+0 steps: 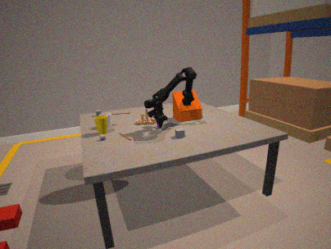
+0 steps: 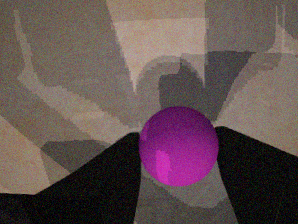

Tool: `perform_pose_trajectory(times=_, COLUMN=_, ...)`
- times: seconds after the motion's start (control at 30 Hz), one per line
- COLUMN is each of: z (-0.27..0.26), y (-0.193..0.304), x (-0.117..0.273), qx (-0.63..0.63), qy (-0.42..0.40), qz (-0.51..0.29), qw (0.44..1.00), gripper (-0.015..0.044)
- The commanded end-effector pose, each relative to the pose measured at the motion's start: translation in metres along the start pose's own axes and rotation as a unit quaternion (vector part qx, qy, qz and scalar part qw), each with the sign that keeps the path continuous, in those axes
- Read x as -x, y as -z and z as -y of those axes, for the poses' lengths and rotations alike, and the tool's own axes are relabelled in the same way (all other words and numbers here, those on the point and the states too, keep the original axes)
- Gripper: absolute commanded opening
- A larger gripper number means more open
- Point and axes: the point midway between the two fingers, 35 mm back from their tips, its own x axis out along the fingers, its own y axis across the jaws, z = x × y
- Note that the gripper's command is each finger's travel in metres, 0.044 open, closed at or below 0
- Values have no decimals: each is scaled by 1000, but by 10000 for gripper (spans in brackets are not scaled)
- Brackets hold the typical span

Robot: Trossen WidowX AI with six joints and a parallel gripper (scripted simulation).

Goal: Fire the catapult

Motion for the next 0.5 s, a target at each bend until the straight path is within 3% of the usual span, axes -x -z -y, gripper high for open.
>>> perform_pose_trajectory(times=0.0, z=0, y=0, x=-1, qx=-2, qy=0, qz=0, qw=1000, gripper=96)
perform_pose_trajectory(times=0.13, z=4, y=-5, x=7, qx=-1, qy=2, qz=13, qw=1000, gripper=0)
perform_pose_trajectory(times=0.47, z=8, y=-11, x=44, qx=0, qy=9, qz=18, qw=1000, gripper=0)
